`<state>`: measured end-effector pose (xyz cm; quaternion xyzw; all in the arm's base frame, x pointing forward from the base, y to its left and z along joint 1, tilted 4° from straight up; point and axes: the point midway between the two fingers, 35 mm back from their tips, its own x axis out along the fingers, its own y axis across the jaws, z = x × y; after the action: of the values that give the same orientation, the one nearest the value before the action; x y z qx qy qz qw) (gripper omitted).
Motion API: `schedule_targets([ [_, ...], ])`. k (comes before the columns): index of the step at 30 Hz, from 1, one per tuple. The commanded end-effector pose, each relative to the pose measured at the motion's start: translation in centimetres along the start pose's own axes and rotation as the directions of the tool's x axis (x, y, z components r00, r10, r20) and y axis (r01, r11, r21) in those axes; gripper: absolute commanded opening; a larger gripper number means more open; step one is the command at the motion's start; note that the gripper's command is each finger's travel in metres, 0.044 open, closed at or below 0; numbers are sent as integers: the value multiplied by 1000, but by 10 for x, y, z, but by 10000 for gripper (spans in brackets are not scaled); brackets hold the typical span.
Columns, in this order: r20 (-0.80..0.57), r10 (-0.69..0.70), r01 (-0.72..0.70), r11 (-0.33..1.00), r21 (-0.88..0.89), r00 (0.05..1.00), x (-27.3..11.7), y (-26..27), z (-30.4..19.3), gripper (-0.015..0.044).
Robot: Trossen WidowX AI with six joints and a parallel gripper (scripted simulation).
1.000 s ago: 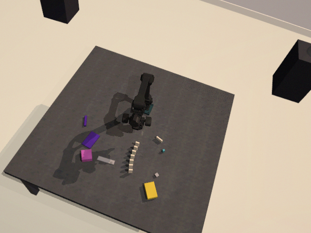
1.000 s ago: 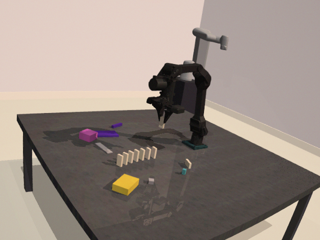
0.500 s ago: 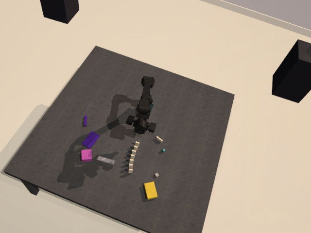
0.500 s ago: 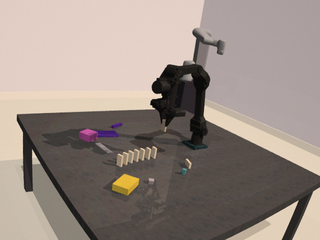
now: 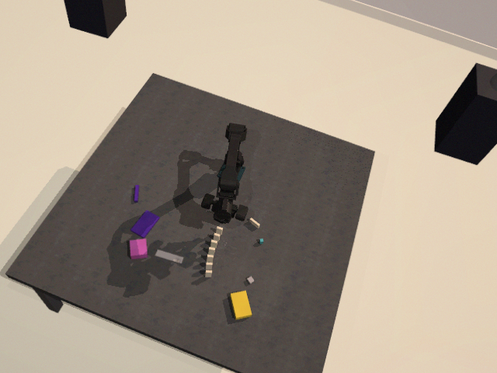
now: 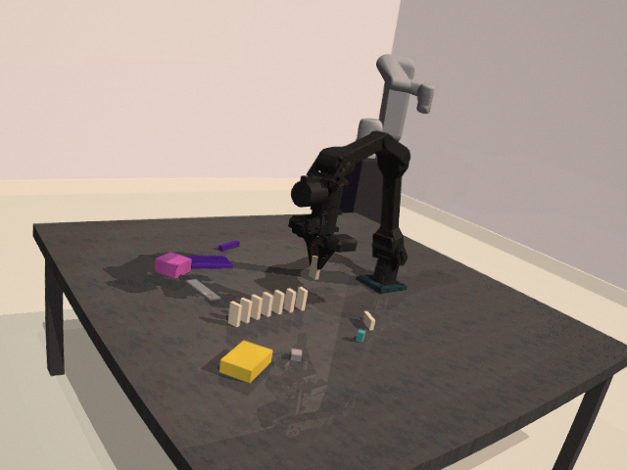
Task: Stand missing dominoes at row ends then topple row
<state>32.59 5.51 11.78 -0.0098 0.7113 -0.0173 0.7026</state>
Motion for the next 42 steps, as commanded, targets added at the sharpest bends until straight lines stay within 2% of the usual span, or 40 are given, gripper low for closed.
schedule_targets([
  [1, -10, 1, -1, 1000, 4, 1000, 23, 0, -2, 107],
  [14, -10, 1, -1, 1000, 4, 1000, 74, -1, -10, 107],
  [28, -10, 1, -1, 1000, 4, 1000, 75, -1, -10, 107],
  [40, -10, 1, -1, 1000, 4, 1000, 75, -1, -10, 422],
  [42, -10, 1, -1, 1000, 4, 1000, 75, -1, -10, 440],
])
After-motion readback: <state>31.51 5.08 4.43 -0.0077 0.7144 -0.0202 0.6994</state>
